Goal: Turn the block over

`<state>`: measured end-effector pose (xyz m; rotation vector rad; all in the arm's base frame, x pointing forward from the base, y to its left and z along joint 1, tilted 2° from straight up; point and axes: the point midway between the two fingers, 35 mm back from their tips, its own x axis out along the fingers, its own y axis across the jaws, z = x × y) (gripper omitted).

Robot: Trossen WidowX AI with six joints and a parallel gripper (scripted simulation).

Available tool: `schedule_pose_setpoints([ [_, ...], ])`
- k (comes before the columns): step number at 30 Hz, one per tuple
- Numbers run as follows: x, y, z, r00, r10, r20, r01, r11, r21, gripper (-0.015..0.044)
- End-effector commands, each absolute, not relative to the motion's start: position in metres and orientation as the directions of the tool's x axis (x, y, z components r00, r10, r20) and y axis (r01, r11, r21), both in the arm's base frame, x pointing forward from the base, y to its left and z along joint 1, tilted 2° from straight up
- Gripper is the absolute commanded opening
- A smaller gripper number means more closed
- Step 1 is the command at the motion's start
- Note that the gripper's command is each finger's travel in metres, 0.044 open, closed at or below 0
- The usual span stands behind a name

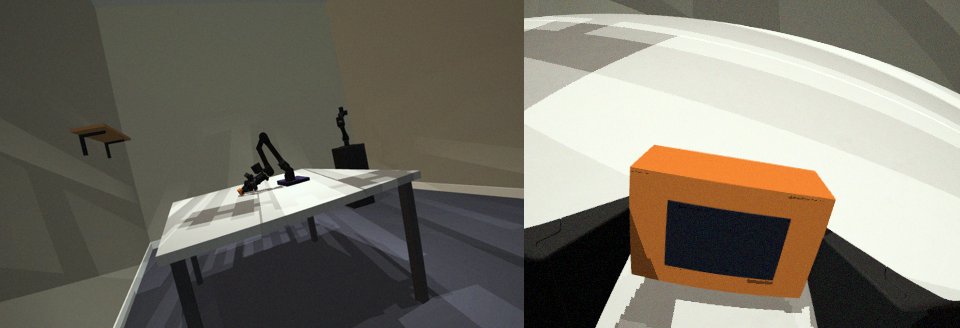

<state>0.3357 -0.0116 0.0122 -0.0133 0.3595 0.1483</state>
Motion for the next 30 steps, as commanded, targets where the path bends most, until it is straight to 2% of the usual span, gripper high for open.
schedule_pose_setpoints([
  [1, 0.3353, -0.0111, 0.0116, 0.925, 0.146, -0.352, -0.148, 0.989, 0.020, 0.0000],
  [18, 0.3353, -0.0111, 0.0116, 0.925, 0.146, -0.352, -0.148, 0.989, 0.020, 0.0440],
  [30, 0.3353, -0.0111, 0.0116, 0.925, 0.146, -0.352, -0.148, 0.989, 0.020, 0.0440],
])
